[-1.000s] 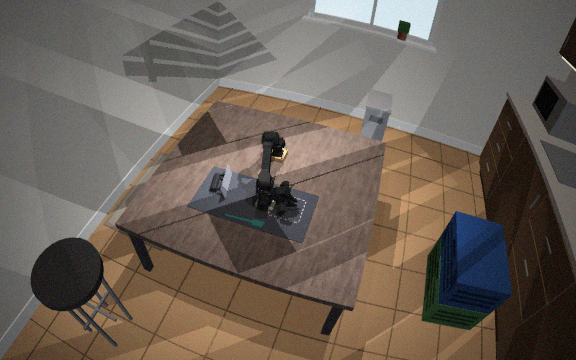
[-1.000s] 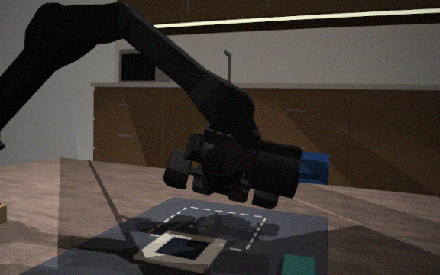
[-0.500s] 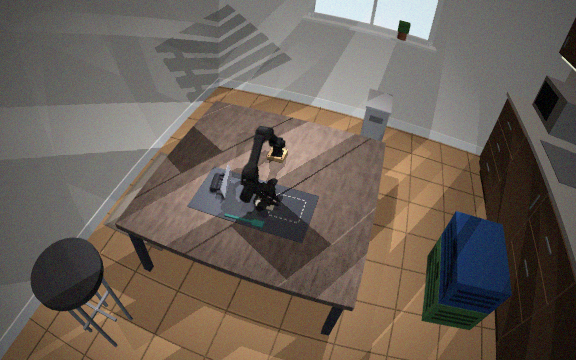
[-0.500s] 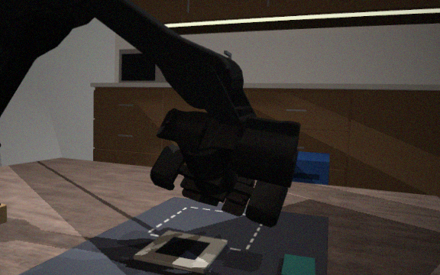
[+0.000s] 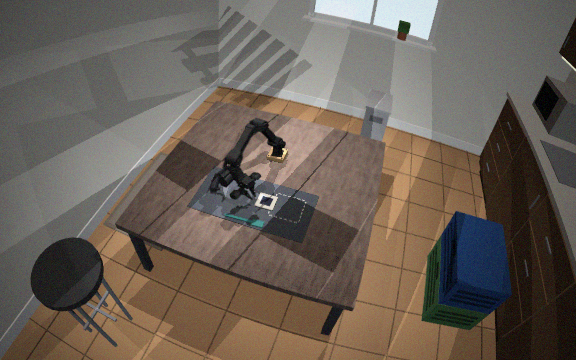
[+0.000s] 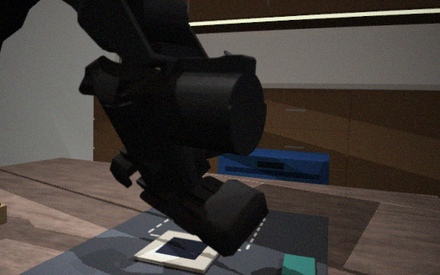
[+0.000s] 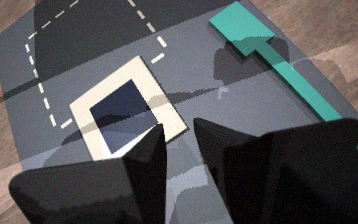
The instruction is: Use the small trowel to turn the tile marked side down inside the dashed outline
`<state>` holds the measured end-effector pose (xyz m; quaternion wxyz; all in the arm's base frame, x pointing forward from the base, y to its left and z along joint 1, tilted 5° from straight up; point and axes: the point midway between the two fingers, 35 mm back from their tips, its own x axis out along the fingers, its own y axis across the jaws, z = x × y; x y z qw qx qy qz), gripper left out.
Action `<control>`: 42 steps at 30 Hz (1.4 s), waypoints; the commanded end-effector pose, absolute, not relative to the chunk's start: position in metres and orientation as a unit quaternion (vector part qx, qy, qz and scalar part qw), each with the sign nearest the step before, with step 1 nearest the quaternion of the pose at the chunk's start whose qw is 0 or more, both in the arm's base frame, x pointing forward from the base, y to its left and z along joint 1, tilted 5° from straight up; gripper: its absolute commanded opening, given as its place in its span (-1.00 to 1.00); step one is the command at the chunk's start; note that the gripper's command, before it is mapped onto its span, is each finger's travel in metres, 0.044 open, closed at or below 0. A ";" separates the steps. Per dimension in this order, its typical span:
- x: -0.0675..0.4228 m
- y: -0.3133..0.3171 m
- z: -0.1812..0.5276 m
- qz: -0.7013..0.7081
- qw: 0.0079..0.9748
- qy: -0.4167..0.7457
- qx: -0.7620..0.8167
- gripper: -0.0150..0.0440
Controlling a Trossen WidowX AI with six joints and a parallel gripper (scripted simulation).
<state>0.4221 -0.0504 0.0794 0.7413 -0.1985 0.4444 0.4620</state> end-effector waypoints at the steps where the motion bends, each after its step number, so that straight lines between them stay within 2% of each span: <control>1: 0.412 -0.087 0.087 0.405 0.753 0.481 -0.194 -0.15; 8: 0.392 -0.142 0.100 0.313 0.764 0.533 -0.184 -0.15; 17: 0.368 -0.179 0.109 0.236 0.763 0.579 -0.164 -0.15; 26: 0.374 -0.201 0.118 0.205 0.786 0.553 -0.184 -0.15; 42: 0.260 -0.293 0.129 0.008 0.718 0.691 -0.086 -0.15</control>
